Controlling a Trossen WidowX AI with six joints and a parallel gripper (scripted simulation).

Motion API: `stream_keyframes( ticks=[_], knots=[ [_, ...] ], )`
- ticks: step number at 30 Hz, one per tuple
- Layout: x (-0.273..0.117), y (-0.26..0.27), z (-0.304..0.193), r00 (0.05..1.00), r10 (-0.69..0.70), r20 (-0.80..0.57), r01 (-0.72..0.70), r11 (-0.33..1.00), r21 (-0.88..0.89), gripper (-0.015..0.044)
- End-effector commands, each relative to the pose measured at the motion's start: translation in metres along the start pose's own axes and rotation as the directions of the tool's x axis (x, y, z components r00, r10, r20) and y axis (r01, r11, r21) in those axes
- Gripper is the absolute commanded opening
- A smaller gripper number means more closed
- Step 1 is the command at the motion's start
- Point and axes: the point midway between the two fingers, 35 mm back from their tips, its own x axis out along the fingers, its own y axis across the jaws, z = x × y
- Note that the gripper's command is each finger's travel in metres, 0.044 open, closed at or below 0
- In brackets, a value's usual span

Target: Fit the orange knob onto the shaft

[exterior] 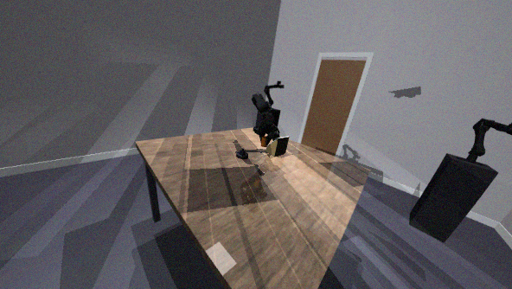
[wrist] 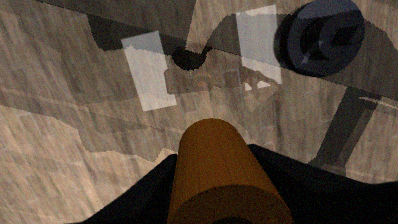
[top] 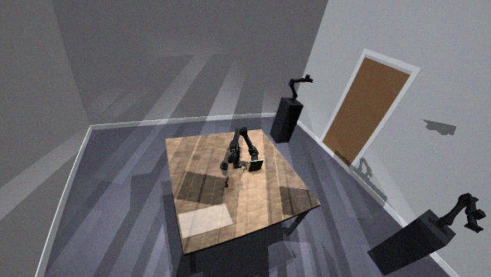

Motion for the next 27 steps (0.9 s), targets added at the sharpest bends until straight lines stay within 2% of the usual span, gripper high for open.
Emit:
stream_keyframes(
  ticks=[1,27],
  knots=[
    [0.000,-0.012,0.009,1.000,0.008,0.013,-0.008,1.000,-0.005,0.0000],
    [0.017,-0.081,0.044,0.999,-0.009,0.031,0.009,1.000,-0.025,0.0000]
  ],
)
